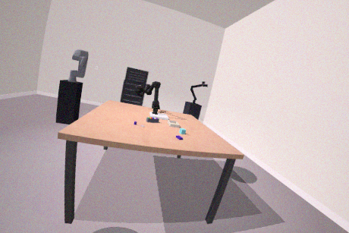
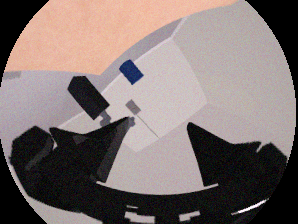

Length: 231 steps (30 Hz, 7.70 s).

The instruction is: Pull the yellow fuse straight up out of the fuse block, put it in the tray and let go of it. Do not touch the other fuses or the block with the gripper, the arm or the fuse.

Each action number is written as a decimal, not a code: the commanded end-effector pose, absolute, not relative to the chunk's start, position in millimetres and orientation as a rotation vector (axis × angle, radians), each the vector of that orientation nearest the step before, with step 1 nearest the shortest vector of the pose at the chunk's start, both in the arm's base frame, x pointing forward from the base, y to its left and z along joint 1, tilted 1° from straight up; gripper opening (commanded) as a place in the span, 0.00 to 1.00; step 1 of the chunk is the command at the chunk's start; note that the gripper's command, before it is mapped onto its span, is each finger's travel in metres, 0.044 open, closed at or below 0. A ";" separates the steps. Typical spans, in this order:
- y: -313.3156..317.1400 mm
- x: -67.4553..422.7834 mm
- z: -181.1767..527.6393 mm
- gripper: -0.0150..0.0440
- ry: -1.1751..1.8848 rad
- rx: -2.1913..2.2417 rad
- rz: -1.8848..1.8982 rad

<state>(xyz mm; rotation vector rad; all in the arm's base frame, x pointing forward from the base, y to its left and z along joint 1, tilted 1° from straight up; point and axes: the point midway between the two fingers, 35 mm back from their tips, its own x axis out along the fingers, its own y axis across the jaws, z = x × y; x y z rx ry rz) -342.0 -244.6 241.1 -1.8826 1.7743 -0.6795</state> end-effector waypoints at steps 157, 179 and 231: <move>-97.9 300.7 57.8 0.25 1.554 -0.255 0.223; -97.8 300.8 68.6 0.25 1.554 -0.255 0.221; -96.8 299.9 109.2 0.25 1.555 -0.254 0.219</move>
